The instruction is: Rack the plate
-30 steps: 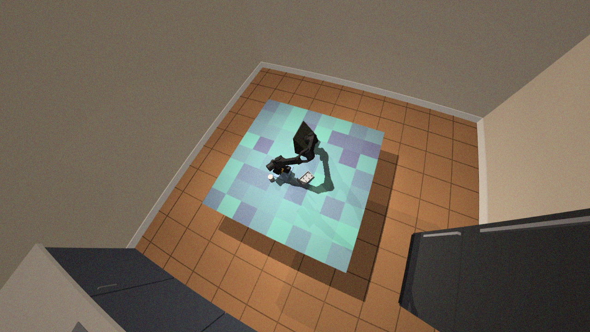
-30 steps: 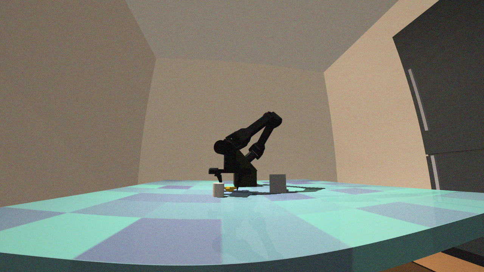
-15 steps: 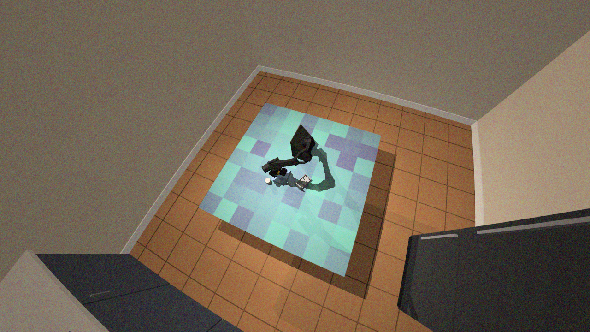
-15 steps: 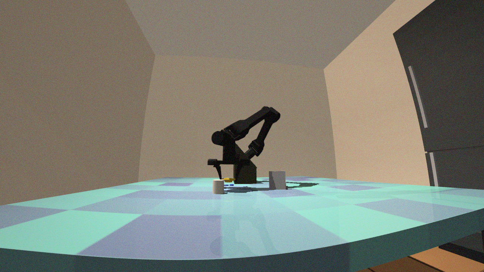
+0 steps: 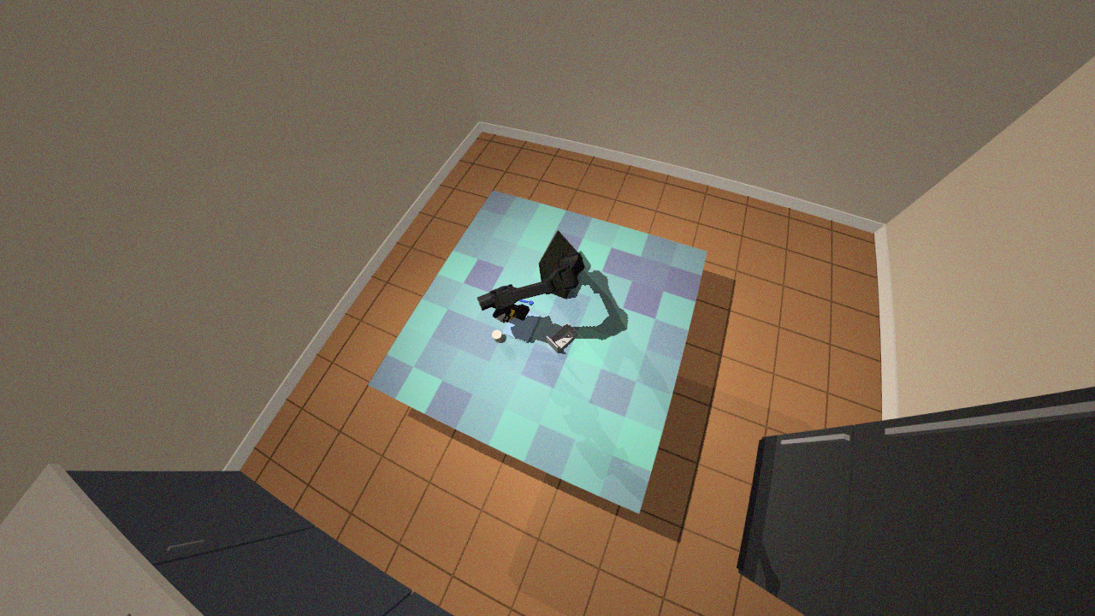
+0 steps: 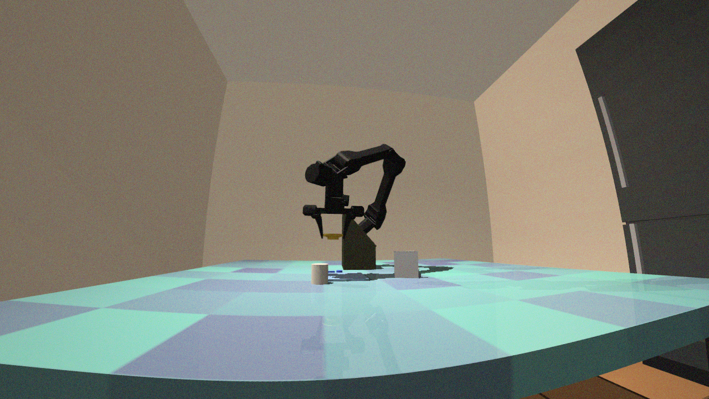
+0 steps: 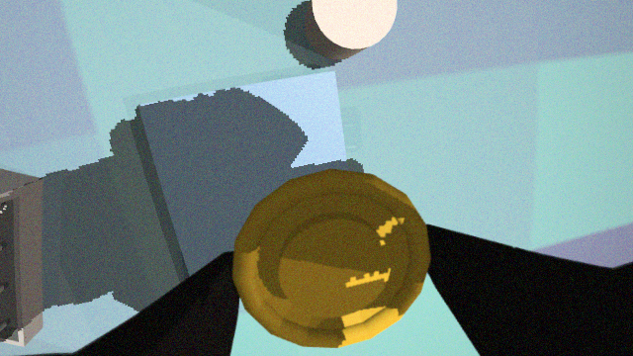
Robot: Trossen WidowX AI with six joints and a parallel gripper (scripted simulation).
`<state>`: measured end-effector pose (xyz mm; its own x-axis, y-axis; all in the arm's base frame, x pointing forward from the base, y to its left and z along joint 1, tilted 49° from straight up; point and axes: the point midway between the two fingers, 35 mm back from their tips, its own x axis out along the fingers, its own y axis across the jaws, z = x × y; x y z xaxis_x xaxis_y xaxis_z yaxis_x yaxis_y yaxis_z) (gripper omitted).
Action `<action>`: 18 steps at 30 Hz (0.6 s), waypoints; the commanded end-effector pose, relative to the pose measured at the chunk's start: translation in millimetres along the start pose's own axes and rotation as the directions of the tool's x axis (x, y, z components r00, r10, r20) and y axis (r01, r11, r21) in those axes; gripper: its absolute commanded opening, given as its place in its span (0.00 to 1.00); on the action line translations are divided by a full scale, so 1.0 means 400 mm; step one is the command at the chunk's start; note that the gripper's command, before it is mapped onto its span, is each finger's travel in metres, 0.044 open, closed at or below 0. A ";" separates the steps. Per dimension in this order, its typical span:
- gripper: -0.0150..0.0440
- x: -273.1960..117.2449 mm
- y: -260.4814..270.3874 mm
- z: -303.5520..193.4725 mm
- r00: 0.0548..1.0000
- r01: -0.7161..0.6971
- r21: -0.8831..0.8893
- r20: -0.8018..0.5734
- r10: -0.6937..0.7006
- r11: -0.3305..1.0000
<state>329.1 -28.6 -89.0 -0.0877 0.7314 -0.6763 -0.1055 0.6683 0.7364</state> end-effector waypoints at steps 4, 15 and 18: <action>0.25 -0.102 -0.003 0.001 1.000 -0.003 -0.010 -0.002 0.003 1.000; 0.25 -0.159 0.018 0.002 1.000 -0.008 0.039 -0.004 0.008 0.999; 0.25 -0.168 0.062 0.003 1.000 -0.004 0.142 -0.004 0.005 0.990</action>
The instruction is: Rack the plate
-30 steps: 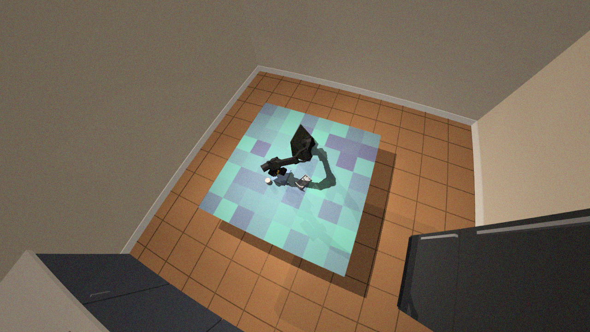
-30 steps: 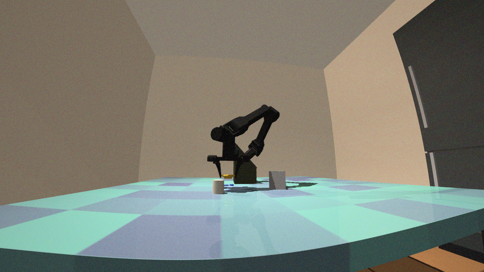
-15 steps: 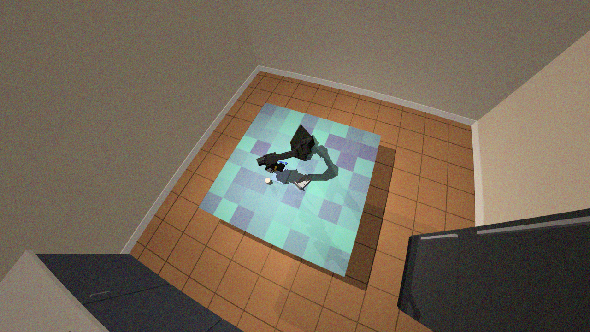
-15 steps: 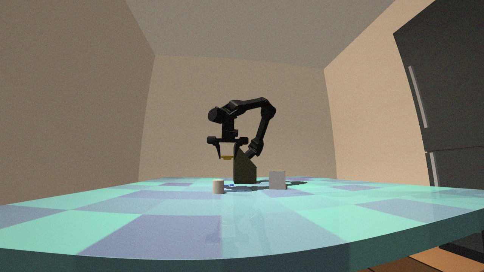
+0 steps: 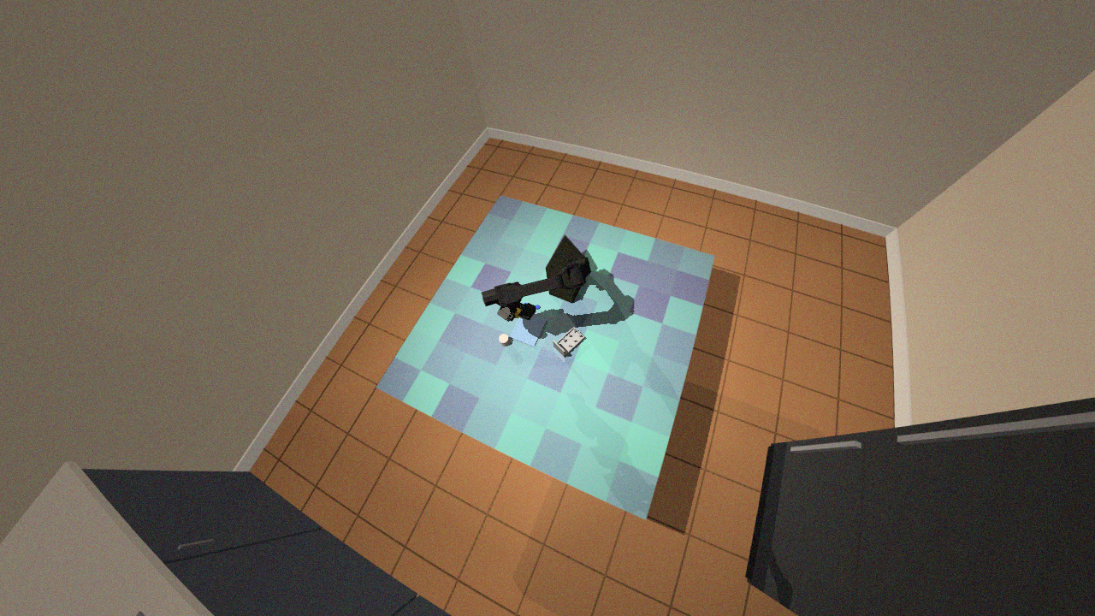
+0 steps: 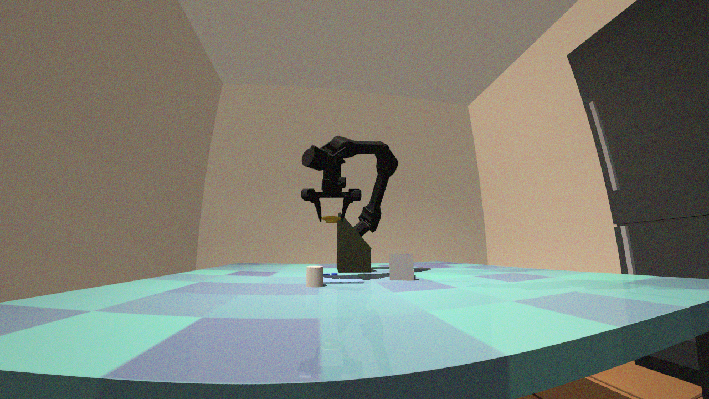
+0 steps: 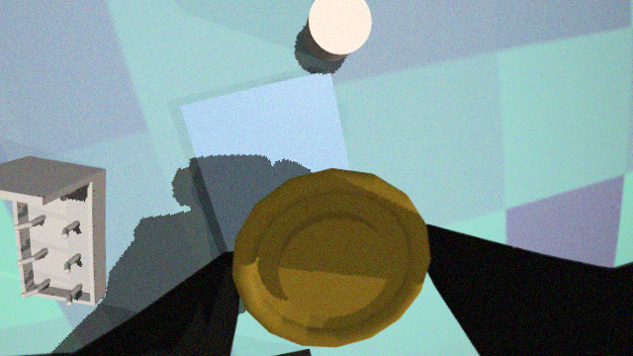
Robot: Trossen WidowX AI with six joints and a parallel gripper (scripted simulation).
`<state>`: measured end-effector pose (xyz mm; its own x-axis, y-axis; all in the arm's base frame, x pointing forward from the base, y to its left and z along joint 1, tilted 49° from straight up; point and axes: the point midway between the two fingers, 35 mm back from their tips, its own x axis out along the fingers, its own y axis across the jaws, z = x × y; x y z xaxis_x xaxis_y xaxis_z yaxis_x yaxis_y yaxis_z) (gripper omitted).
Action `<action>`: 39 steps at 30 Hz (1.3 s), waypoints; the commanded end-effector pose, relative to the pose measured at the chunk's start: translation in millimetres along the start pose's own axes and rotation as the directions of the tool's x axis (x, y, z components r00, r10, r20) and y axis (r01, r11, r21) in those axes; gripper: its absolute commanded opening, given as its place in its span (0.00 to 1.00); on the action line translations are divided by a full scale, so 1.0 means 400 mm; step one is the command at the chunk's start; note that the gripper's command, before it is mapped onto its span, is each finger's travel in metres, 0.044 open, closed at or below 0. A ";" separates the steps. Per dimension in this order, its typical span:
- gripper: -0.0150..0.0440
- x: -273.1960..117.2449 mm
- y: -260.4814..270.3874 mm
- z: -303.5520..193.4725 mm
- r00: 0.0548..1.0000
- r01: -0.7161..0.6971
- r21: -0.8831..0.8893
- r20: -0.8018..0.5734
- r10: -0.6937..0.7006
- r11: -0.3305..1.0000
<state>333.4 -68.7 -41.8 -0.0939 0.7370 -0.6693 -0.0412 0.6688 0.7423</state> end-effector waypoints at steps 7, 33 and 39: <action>0.25 -0.030 0.146 -0.011 1.000 0.008 0.312 0.002 -0.009 0.950; 0.25 -0.036 0.478 -0.150 1.000 0.001 0.935 0.002 -0.008 0.355; 0.25 -0.028 0.538 -0.200 1.000 0.000 0.988 0.000 -0.004 0.156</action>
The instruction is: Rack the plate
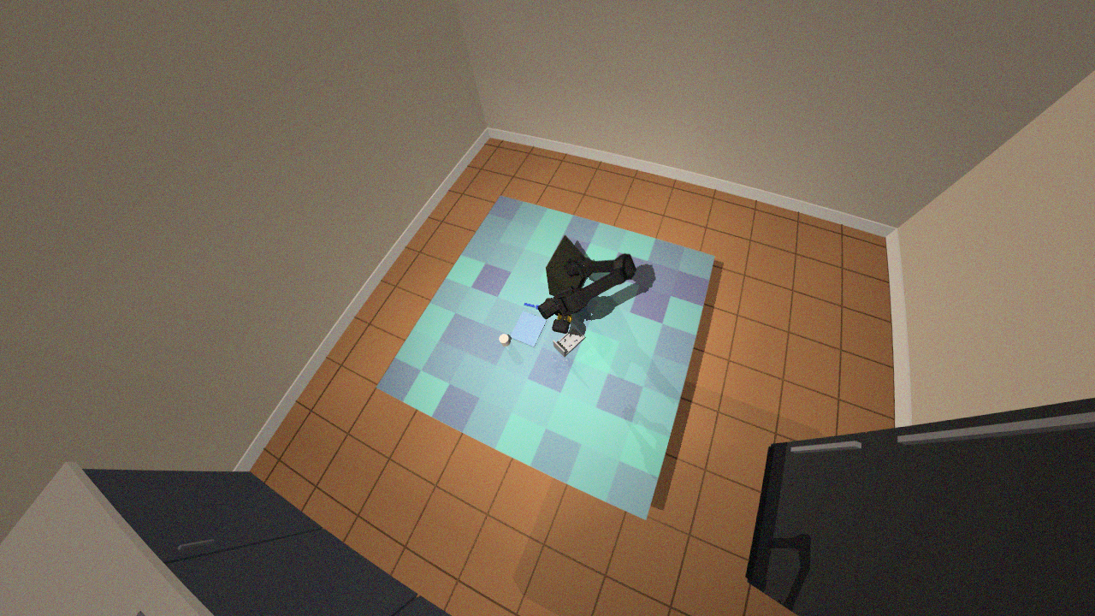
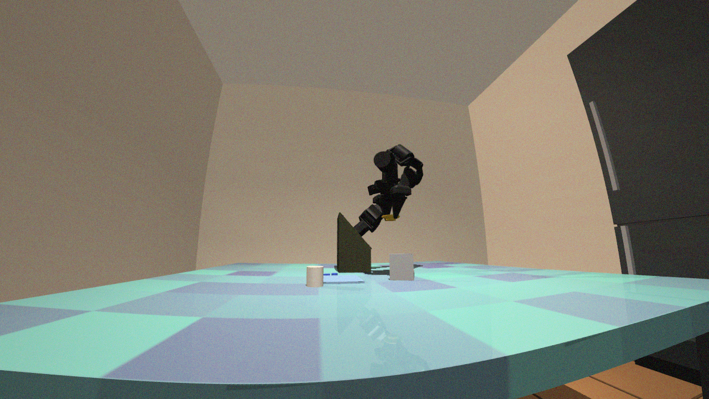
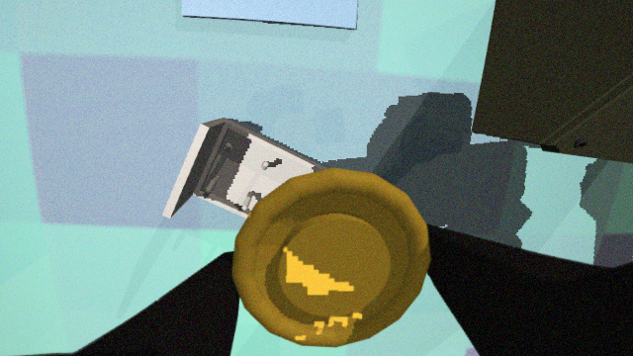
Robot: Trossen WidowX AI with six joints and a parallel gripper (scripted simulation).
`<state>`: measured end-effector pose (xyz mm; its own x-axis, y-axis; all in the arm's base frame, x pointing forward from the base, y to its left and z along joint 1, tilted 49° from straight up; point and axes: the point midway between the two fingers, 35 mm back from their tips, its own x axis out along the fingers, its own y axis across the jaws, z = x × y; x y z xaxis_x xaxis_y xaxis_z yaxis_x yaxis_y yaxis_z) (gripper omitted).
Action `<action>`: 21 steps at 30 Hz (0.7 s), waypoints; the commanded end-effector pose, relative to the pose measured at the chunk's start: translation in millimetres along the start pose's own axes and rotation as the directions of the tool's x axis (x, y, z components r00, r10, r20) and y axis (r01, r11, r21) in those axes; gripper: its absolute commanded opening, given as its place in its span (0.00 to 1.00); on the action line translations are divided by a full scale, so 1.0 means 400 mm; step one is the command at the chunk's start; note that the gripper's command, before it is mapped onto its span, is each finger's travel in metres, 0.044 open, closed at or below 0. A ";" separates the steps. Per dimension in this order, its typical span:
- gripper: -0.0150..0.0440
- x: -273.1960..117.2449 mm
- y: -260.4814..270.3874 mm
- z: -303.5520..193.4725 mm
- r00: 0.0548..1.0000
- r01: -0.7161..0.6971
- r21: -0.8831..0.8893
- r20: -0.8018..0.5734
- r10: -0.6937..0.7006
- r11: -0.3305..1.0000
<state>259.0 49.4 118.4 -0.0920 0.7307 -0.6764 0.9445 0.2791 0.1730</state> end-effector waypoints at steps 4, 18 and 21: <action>0.25 0.012 -0.045 -0.087 1.000 0.003 0.258 -0.010 0.000 0.966; 0.25 0.031 -0.114 -0.179 1.000 0.014 0.553 -0.022 -0.001 0.833; 0.25 0.031 -0.114 -0.179 1.000 0.014 0.553 -0.022 -0.001 0.833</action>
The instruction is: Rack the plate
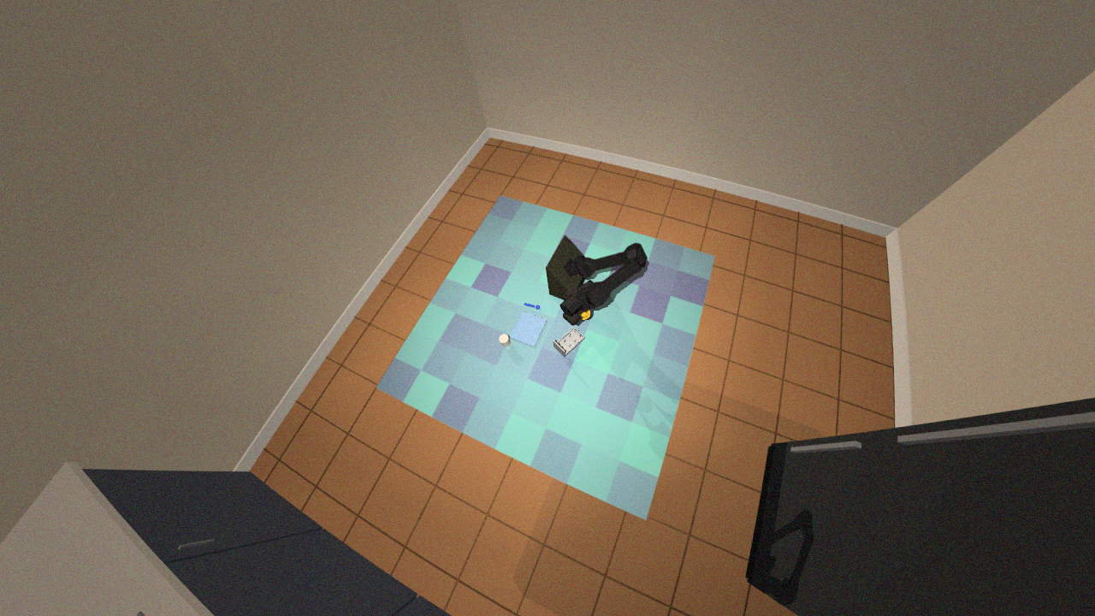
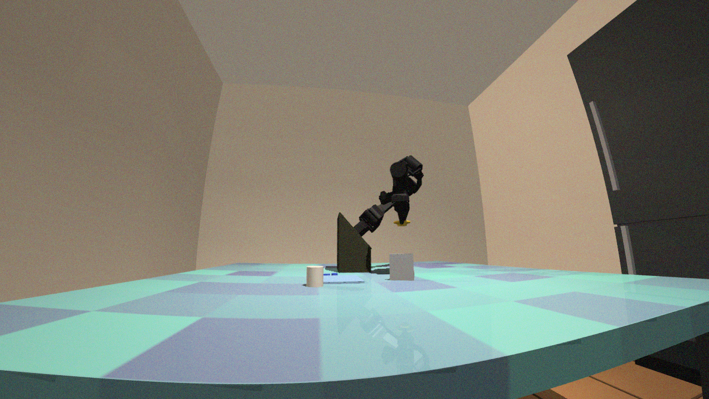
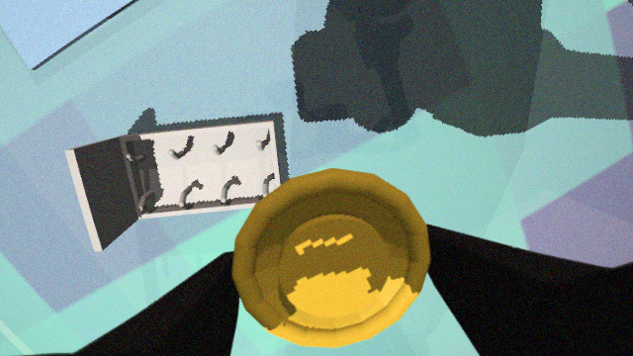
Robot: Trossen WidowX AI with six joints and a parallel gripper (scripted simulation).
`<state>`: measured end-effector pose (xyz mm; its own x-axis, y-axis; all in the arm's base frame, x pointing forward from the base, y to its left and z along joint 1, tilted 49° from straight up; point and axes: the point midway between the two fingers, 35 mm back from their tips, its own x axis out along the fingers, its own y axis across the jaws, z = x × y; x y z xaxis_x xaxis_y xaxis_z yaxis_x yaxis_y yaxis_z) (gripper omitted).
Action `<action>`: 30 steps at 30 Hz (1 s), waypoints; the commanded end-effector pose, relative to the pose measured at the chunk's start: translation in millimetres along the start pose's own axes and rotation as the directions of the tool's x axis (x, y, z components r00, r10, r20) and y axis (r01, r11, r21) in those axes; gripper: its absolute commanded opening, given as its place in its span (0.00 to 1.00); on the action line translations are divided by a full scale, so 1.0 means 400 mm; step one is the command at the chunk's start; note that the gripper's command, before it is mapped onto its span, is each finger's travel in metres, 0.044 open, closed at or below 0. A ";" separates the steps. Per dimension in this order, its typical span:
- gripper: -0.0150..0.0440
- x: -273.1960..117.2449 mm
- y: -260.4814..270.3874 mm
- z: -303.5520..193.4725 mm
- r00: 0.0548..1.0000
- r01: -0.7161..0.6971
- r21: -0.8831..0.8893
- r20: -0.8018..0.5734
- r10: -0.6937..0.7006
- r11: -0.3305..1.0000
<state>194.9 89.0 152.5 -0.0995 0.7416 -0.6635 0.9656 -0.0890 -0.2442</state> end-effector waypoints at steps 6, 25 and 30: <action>0.25 0.036 -0.013 0.022 0.995 0.033 -0.011 0.096 -0.031 0.999; 0.25 0.145 -0.019 0.117 0.875 0.122 -0.165 0.484 -0.028 0.979; 0.25 0.166 -0.016 0.136 0.825 0.136 -0.211 0.566 0.008 0.968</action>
<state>170.3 102.4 80.2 -0.2243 0.3037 -0.9260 0.9725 0.1302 -0.1929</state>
